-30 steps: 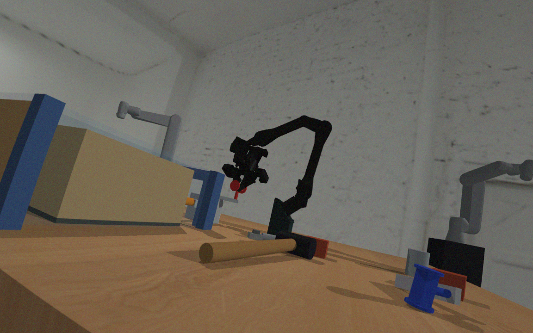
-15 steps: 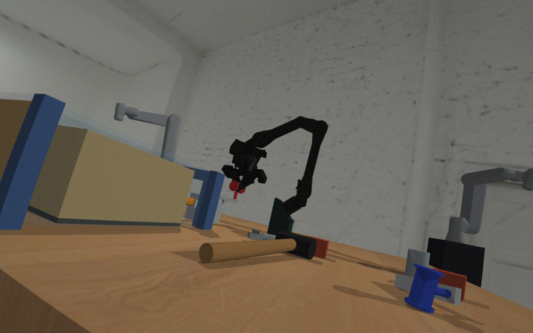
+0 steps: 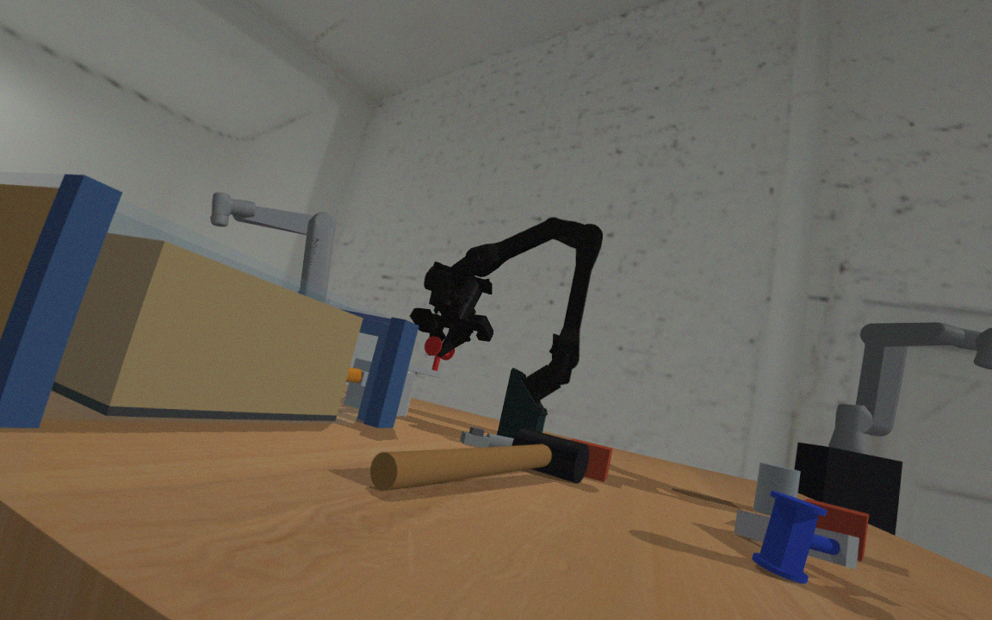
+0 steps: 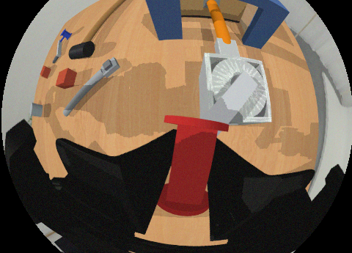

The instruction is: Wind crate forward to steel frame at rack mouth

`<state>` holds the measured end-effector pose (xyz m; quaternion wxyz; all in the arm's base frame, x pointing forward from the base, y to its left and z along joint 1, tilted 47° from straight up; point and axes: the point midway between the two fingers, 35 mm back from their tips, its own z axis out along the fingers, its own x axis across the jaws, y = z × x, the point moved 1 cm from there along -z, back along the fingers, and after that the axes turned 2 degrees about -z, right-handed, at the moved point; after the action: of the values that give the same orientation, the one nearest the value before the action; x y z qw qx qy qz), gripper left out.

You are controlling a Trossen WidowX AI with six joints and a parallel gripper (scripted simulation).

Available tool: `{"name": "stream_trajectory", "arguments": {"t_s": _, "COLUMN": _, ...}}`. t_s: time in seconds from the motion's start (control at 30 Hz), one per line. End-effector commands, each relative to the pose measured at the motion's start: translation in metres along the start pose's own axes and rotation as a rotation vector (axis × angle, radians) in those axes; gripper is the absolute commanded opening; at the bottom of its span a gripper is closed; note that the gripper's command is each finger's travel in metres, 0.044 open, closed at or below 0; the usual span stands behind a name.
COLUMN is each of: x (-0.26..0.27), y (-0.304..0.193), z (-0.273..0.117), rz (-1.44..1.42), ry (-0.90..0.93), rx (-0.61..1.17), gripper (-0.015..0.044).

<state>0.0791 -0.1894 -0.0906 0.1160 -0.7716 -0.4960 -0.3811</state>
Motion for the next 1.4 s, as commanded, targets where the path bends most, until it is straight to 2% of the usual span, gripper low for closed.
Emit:
{"name": "stream_trajectory", "arguments": {"t_s": 0.0, "x": -0.014, "y": -0.008, "z": -0.004, "rz": -0.002, "ry": -0.029, "rx": 0.025, "gripper": 0.0}}
{"name": "stream_trajectory", "arguments": {"t_s": 1.37, "x": -0.072, "y": -0.015, "z": -0.009, "rz": -0.003, "ry": -0.034, "rx": 0.026, "gripper": 0.0}}
